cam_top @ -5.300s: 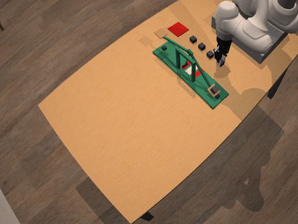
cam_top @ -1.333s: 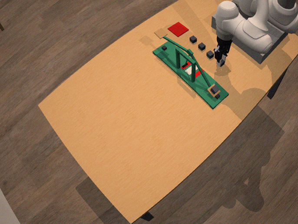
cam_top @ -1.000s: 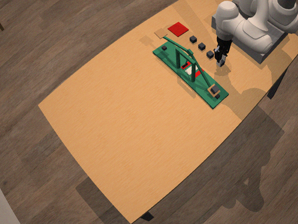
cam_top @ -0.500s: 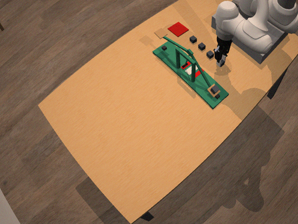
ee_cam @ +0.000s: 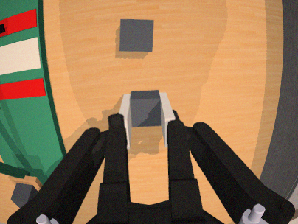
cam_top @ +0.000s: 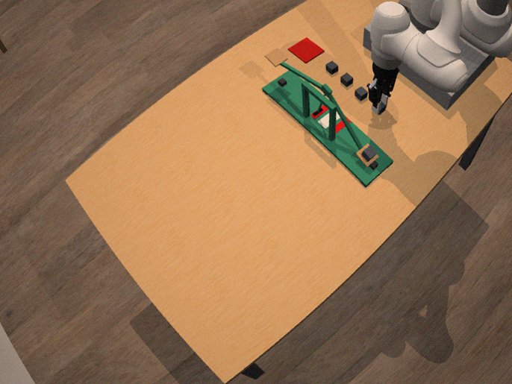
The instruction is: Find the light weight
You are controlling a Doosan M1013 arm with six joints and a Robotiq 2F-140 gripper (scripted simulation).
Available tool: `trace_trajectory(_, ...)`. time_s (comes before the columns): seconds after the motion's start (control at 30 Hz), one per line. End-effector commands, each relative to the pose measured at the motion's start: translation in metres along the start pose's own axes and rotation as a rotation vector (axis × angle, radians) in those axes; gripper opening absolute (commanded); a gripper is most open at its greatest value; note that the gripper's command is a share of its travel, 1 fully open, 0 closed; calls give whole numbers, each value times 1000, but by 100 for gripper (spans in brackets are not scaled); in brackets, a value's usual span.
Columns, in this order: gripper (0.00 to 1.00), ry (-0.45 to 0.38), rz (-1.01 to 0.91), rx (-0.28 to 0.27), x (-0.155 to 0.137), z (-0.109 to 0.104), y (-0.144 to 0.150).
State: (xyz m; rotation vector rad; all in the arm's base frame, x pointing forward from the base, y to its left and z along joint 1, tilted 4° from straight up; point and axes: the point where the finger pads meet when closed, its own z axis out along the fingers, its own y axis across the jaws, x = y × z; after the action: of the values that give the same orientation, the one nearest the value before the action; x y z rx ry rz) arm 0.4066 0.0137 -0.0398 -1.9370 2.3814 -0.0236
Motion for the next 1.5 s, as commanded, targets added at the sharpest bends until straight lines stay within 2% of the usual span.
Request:
trace_trajectory(0.0, 24, -2, 4, 2, 0, 2, 0)
trace_trajectory(0.37, 26, -2, 4, 2, 0, 2, 0)
trace_trajectory(0.7, 35, -2, 4, 2, 0, 2, 0)
trace_trajectory(1.13, 35, -2, 4, 2, 0, 2, 0)
trace_trajectory(1.47, 35, -2, 4, 2, 1, -24, 0)
